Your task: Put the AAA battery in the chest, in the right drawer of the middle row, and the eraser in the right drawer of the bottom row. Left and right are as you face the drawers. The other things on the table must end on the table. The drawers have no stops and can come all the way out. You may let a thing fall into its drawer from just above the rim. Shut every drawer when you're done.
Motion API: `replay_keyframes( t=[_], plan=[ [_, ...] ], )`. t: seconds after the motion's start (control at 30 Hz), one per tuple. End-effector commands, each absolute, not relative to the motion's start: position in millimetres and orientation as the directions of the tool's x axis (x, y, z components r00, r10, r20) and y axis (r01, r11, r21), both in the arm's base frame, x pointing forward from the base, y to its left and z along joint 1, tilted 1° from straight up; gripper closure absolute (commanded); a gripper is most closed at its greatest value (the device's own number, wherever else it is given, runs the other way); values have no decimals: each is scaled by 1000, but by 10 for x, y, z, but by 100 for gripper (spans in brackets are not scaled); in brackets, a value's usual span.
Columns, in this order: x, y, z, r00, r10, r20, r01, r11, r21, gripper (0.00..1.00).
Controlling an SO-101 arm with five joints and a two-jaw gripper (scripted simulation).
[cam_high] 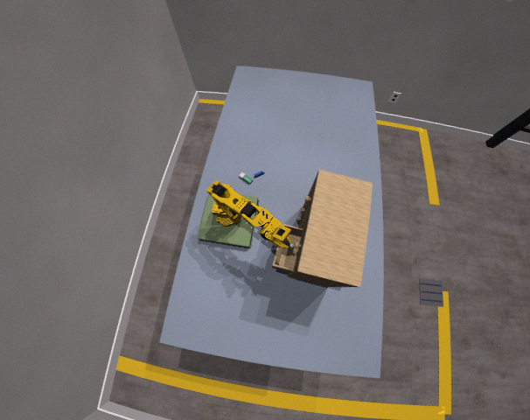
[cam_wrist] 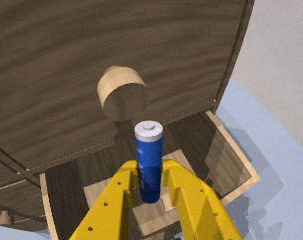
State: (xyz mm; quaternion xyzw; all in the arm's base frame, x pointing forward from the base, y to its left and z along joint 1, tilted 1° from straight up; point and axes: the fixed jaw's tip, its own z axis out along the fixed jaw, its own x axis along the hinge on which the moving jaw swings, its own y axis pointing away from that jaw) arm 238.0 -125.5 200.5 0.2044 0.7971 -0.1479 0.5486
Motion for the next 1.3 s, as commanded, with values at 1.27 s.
replay_keyframes(
  t=[1.27],
  plan=[
    [2434,-1255,2064,-303,155,-940,480,877,-10,100]
  ],
)
